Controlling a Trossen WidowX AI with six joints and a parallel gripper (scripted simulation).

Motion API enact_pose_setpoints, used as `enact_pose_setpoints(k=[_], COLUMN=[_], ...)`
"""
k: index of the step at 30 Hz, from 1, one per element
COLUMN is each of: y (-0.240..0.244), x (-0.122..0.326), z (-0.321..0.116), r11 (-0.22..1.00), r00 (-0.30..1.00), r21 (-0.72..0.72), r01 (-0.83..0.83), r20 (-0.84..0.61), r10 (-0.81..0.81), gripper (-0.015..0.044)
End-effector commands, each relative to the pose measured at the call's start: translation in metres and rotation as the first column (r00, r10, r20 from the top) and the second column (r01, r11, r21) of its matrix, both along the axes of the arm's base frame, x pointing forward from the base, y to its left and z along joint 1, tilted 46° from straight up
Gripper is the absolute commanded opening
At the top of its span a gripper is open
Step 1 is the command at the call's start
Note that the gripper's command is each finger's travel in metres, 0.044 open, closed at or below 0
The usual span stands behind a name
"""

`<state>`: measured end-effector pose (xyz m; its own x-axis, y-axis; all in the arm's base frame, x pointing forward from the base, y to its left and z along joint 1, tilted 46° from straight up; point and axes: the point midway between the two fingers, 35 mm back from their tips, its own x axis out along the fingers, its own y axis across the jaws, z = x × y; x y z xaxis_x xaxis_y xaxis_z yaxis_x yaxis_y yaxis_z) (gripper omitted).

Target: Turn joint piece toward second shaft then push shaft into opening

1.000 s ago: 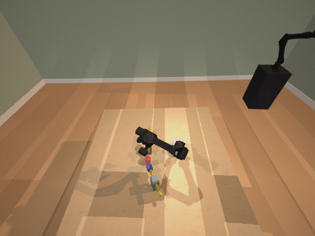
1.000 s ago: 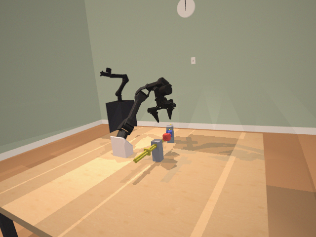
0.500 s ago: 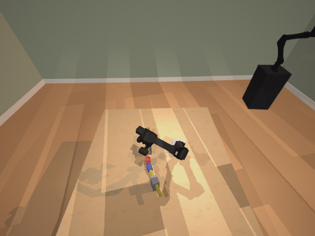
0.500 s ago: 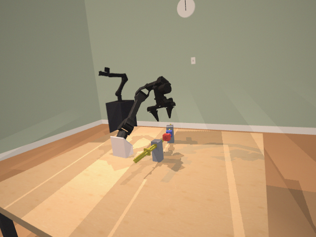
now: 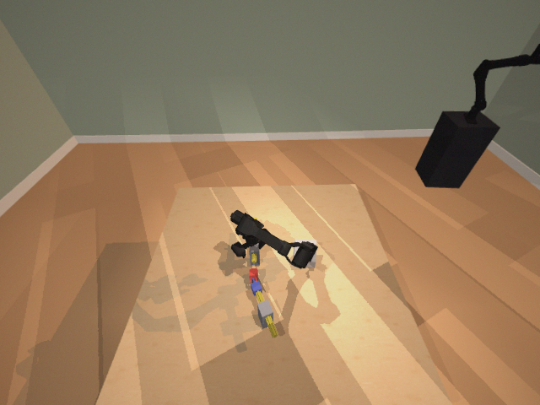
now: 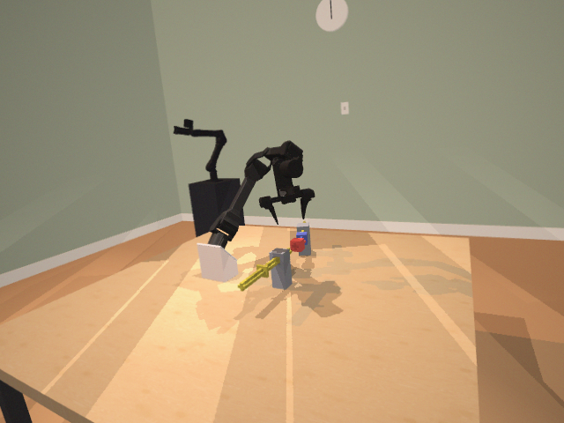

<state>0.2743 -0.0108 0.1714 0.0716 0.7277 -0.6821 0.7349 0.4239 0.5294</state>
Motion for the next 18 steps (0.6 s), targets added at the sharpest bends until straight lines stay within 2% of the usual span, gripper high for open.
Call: enact_pose_setpoints(k=[1,14,18], y=[-0.003,-0.010,-0.011], x=[0.001,0.003,0.002], z=[-0.017,-0.057,-0.062], r11=[0.995,0.944,0.936], r00=[0.986,0.828,0.800], r21=[0.042,0.059,0.054], r01=[0.090,0.324,0.348], r20=[-0.142,-0.500,-0.537], r10=[-0.084,-0.253,-0.266], gripper=[0.0440,0.0440,0.0440])
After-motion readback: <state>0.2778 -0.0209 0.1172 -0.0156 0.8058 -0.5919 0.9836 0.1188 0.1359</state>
